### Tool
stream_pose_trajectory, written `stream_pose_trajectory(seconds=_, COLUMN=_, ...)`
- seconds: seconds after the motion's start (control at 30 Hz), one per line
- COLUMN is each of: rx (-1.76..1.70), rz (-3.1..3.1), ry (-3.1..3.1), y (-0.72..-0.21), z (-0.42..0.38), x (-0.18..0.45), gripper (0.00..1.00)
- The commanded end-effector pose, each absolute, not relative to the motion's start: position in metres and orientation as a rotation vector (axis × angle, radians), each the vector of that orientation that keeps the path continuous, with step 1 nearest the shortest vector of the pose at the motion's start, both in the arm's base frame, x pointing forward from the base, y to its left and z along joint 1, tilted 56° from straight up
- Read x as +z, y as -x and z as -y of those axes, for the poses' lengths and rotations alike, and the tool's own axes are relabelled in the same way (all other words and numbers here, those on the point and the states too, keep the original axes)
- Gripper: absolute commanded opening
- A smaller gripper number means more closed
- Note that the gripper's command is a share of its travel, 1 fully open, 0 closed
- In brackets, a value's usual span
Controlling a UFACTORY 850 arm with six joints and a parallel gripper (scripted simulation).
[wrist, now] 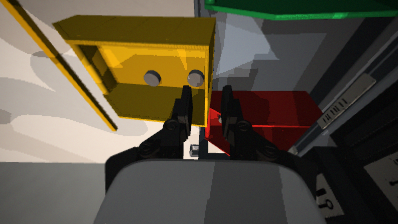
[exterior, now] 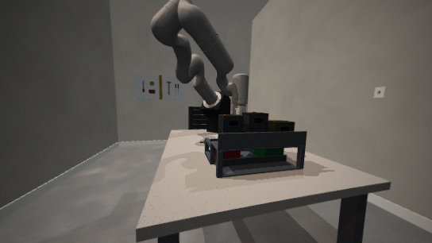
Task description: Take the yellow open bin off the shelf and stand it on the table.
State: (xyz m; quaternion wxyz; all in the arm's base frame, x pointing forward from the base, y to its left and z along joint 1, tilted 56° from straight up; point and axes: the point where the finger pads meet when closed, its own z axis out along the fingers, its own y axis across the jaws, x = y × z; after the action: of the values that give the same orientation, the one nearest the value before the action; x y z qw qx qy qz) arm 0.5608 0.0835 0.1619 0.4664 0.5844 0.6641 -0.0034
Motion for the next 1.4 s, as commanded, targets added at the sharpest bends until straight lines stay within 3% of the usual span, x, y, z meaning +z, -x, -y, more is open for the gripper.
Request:
stream_pose_trajectory(seconds=0.0, rx=-0.008, rz=-1.630, ry=-1.434, y=-0.5632, z=-0.0817, x=0.1599, gripper=0.33)
stream_pose_trajectory(seconds=1.07, rx=-0.008, rz=-1.630, ry=-1.434, y=-0.5726, z=-0.0728, x=0.1507, gripper=0.33)
stream_pose_trajectory(seconds=1.1, rx=-0.008, rz=-1.630, ry=-1.434, y=-0.5726, z=-0.0728, x=0.1507, gripper=0.00)
stream_pose_trajectory(seconds=1.37, rx=-0.008, rz=-1.630, ry=-1.434, y=-0.5726, z=-0.0728, x=0.1507, gripper=0.00)
